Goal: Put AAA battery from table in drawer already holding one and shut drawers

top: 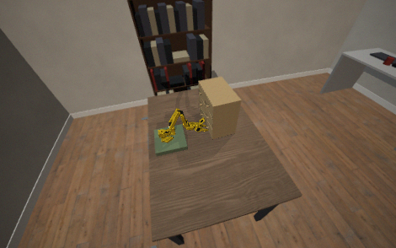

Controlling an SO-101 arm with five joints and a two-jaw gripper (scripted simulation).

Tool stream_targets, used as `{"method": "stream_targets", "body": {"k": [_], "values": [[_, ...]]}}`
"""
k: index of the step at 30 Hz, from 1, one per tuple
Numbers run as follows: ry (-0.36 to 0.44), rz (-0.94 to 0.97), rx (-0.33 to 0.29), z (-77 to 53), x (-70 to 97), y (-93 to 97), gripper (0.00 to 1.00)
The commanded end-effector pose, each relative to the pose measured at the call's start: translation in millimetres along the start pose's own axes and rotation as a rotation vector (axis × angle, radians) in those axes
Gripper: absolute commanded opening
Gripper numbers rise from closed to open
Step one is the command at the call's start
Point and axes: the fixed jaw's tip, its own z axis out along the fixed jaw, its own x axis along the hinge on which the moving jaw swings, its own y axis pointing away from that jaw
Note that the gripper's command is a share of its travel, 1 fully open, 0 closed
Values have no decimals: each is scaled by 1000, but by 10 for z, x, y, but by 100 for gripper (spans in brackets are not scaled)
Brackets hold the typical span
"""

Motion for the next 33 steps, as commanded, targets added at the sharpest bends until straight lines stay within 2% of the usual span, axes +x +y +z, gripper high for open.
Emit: {"method": "stream_targets", "body": {"k": [1, 33], "values": [[-14, -2, -8, 7, -55, 26, 21], [-14, -2, -8, 5, -86, 26, 21]]}}
